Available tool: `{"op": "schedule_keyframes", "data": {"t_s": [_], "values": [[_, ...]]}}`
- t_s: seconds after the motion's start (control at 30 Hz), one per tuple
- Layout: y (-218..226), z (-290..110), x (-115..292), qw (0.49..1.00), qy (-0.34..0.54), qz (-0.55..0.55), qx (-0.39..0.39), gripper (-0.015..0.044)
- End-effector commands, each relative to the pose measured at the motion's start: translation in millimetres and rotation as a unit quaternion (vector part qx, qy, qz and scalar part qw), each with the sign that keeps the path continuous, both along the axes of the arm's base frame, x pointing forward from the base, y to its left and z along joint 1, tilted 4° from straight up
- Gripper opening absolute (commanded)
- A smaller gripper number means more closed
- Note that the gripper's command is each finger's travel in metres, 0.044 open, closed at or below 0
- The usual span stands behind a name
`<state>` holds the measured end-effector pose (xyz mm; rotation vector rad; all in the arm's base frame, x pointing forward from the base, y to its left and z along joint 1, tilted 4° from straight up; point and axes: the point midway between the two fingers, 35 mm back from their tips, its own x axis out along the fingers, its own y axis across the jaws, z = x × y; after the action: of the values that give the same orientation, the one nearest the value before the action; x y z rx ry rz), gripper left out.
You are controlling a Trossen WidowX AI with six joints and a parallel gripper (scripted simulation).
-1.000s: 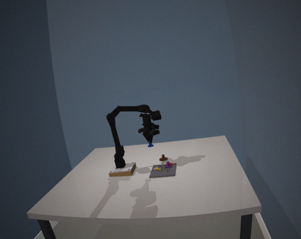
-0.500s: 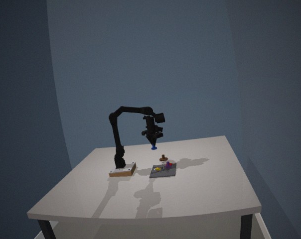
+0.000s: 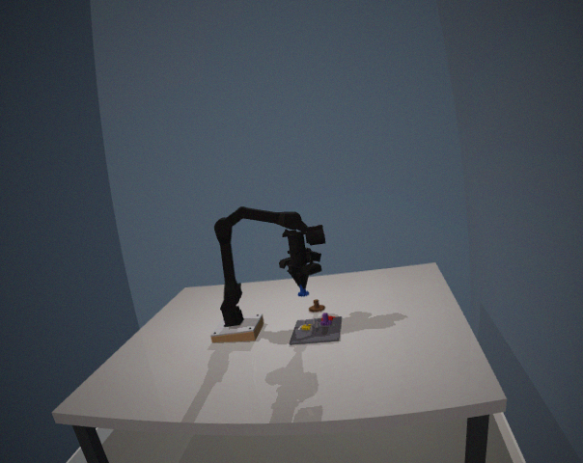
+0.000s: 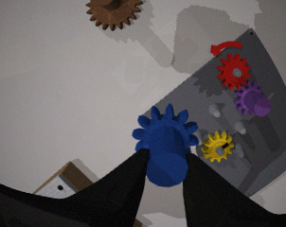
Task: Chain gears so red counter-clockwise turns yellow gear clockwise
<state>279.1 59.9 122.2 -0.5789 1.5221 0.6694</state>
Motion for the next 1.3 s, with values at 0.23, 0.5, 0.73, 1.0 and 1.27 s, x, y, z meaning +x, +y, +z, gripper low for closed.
{"op": "schedule_keyframes", "data": {"t_s": [0.23, 0.5, 0.73, 1.0, 1.27], "values": [[-23.0, -16.9, 18.7, 1.0, -0.001, 0.006, -0.004, 0.0], [-41.7, -28.4, 30.6, 1.0, -0.004, 0.01, -0.007, 0.0], [-59.2, -38.8, 39.6, 1.0, -0.007, 0.013, -0.01, 0.0], [-79.7, -50.8, 48.1, 1.0, -0.008, 0.017, -0.014, 0.0], [-81.9, -48.5, 48.7, 1.0, -0.009, 0.018, -0.014, 0.0]]}}
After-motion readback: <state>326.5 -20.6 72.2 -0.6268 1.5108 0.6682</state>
